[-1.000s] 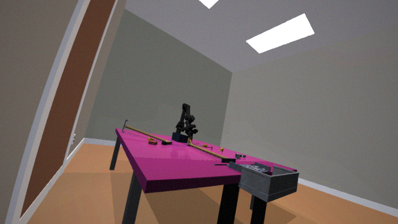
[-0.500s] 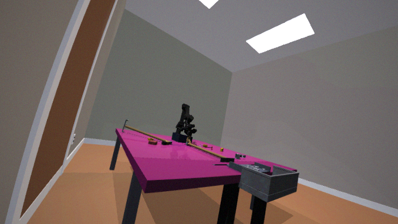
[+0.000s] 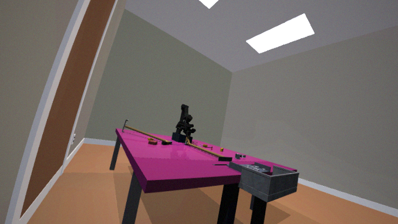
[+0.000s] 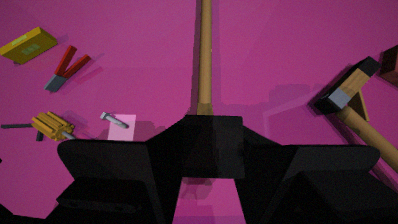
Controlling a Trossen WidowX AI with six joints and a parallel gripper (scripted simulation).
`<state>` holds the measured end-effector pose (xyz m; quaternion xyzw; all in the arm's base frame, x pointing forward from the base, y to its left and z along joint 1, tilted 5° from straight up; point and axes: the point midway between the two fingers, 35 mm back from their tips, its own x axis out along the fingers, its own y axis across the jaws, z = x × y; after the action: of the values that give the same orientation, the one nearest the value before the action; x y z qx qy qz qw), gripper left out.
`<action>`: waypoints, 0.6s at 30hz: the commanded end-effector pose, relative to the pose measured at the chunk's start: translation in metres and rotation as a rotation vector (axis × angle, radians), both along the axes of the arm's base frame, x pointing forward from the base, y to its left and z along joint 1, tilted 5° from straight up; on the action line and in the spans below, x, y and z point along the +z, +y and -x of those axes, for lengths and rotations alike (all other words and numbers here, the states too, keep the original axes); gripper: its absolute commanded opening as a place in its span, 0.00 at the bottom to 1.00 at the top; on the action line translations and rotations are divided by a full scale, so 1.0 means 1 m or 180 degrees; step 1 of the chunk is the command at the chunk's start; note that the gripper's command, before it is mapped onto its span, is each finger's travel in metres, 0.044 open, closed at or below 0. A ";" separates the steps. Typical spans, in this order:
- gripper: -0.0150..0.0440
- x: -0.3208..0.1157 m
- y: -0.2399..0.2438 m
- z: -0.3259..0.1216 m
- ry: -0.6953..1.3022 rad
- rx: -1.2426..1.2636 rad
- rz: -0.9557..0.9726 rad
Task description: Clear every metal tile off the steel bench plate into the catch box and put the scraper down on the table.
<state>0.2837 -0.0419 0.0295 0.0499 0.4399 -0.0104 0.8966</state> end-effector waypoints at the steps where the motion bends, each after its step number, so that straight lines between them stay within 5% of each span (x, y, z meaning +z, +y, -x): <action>1: 0.25 0.002 0.002 0.005 -0.0030 0.0030 -0.0003; 18: 0.25 0.000 -0.010 0.016 -0.0016 0.0041 0.0004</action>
<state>0.2681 -0.0486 0.0287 0.0472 0.4399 -0.0059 0.8968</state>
